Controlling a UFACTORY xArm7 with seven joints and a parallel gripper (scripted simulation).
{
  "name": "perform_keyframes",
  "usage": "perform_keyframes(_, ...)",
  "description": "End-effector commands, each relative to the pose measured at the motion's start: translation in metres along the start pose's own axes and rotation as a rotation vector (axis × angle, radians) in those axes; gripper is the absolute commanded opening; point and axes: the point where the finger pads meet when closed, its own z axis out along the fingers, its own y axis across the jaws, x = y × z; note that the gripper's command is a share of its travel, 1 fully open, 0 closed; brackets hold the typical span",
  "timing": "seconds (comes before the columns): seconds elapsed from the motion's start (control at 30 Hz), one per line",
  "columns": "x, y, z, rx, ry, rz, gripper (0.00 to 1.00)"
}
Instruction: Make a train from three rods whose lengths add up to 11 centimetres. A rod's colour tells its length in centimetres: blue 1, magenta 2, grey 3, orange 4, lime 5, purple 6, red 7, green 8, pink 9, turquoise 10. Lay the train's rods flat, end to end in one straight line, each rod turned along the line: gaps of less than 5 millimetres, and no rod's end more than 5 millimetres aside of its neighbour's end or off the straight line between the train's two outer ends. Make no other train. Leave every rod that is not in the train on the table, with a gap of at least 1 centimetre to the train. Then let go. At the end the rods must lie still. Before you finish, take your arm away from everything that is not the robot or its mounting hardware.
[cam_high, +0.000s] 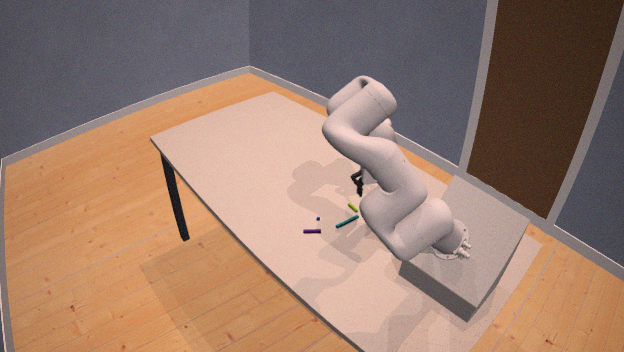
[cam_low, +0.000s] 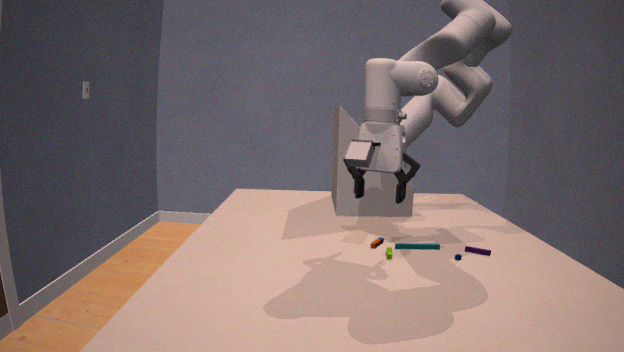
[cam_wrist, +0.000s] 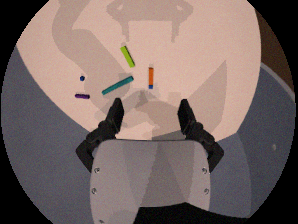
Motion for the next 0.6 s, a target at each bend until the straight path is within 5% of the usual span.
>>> perform_keyframes(0.0,0.002,0.000,-0.002,-0.001,0.005,0.000,1.00)
perform_keyframes(0.43,0.002,-0.001,-0.002,-0.001,0.005,-0.012,1.00)
perform_keyframes(0.57,0.001,-0.030,0.002,-0.003,0.004,-0.189,1.00)
